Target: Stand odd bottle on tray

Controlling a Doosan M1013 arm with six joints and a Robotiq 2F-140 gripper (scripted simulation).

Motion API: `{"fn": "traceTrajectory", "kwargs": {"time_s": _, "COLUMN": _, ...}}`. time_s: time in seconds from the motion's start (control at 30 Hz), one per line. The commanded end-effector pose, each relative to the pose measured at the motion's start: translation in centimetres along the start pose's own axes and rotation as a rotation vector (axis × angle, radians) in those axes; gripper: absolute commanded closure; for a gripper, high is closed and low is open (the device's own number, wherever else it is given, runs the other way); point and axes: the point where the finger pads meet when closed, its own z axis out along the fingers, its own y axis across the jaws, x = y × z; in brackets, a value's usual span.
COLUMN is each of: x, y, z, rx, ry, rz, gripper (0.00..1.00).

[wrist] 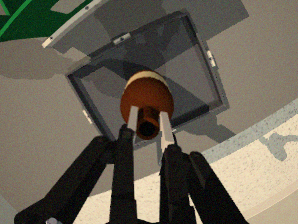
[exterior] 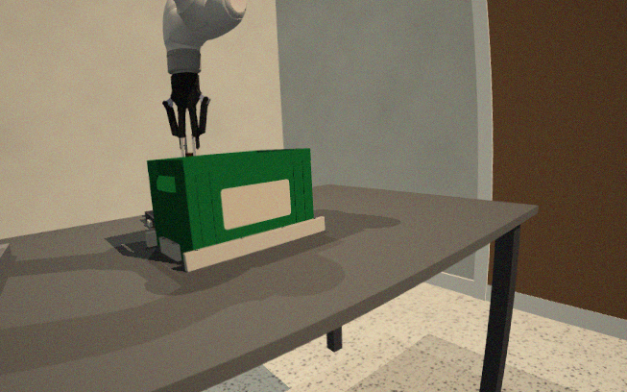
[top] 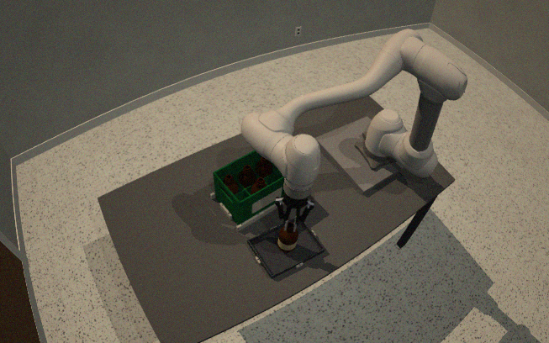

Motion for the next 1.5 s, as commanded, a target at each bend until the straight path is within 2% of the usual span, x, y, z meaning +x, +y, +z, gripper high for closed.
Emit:
{"fn": "traceTrajectory", "kwargs": {"time_s": 0.0, "x": 0.00, "y": 0.00, "z": -0.01, "rx": 0.000, "ry": 0.000, "rz": 0.000, "gripper": 1.00}}
{"fn": "traceTrajectory", "kwargs": {"time_s": 1.47, "x": 0.00, "y": 0.00, "z": 0.42, "rx": 0.000, "ry": 0.000, "rz": 0.000, "gripper": 1.00}}
